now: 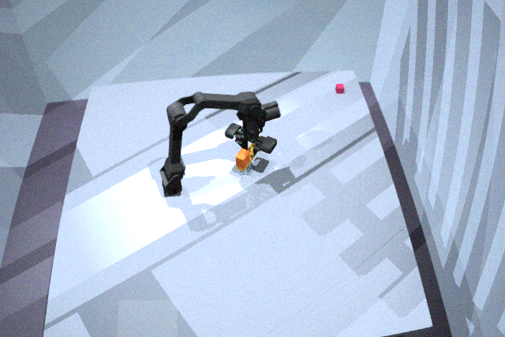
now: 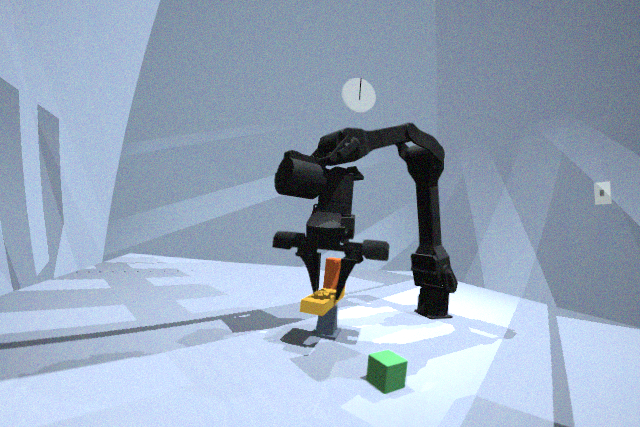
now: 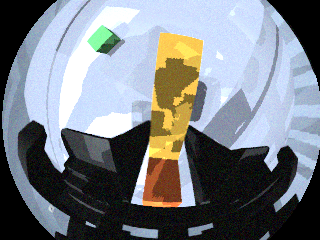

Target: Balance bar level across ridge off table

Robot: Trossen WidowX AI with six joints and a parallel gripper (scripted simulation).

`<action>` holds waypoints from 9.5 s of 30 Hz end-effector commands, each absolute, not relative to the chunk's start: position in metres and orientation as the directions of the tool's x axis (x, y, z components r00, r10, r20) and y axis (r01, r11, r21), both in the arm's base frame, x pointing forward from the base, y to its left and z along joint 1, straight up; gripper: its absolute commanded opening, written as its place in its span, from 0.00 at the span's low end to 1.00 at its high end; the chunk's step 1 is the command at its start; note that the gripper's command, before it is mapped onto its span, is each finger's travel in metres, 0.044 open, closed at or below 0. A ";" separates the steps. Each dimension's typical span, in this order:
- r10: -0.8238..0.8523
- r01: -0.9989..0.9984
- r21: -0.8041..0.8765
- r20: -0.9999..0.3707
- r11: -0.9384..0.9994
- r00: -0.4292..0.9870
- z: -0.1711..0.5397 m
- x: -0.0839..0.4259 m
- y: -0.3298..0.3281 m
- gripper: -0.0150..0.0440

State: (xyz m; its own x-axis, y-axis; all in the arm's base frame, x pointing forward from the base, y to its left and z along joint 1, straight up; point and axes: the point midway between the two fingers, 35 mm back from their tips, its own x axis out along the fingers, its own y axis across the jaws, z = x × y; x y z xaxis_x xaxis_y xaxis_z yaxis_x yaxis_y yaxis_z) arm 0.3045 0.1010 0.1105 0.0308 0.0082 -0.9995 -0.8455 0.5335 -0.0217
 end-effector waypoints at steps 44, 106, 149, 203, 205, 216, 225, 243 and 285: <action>0.010 -0.845 -0.020 -0.999 0.534 0.030 0.106 0.305 0.101 0.25; 0.010 -0.845 -0.020 -0.999 0.534 0.030 0.101 0.304 0.101 0.25; 0.010 -0.846 -0.025 -0.999 0.532 0.035 0.103 0.305 0.102 0.25; 0.010 -0.846 -0.025 -0.999 0.532 0.035 0.103 0.305 0.102 0.54; 0.010 -0.846 -0.025 -0.999 0.532 0.035 0.103 0.305 0.102 0.54; 0.010 -0.846 -0.025 -0.999 0.532 0.035 0.103 0.305 0.102 0.55; 0.010 -0.846 -0.025 -0.999 0.532 0.035 0.103 0.305 0.102 0.57; 0.010 -0.846 -0.025 -0.999 0.532 0.035 0.103 0.305 0.102 0.88; 0.011 -0.846 -0.024 -0.999 0.533 0.035 0.203 0.302 0.101 1.00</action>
